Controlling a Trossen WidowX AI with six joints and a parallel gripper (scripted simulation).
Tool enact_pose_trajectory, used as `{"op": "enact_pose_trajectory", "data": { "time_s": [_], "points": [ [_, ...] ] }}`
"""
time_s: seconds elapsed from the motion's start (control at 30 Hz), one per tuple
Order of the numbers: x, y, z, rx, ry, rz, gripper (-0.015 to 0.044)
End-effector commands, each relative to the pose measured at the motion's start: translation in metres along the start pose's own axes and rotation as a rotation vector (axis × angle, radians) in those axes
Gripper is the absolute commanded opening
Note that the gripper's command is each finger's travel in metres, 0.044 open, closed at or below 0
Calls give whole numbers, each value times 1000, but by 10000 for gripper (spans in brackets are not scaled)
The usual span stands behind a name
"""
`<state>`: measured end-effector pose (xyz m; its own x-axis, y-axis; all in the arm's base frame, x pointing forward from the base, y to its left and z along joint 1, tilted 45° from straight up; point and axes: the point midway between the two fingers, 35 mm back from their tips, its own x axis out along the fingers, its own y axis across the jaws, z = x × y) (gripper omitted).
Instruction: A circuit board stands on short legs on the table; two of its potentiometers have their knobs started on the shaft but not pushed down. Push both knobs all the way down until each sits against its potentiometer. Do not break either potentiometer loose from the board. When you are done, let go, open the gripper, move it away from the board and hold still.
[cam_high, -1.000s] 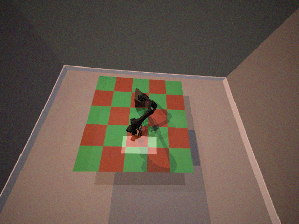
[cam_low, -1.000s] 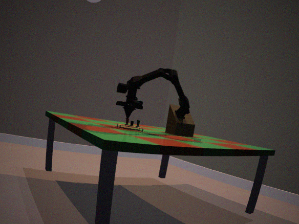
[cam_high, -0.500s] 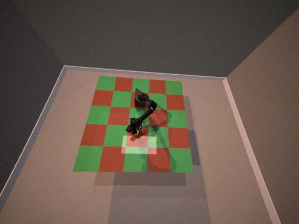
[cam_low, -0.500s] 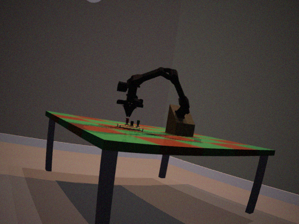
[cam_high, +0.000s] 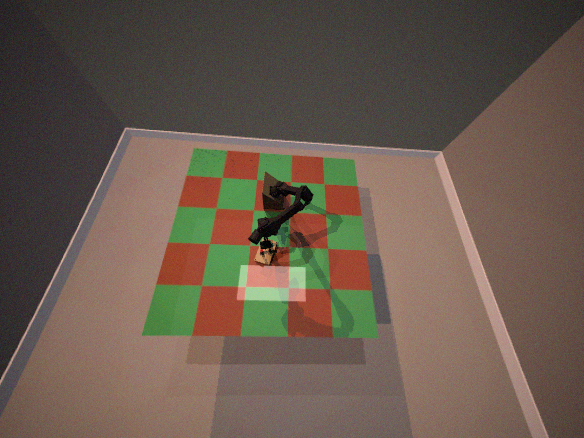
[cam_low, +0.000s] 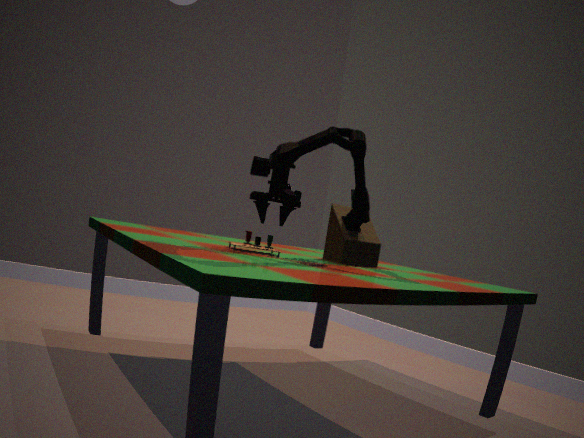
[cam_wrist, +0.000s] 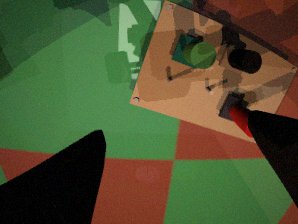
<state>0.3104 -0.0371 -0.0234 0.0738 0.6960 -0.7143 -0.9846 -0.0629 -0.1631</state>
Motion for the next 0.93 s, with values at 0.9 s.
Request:
{"op": "enact_pose_trajectory", "data": {
  "time_s": [0.9],
  "points": [
    [-3, 76, 33, -1, -3, 7, 440]
  ]
}}
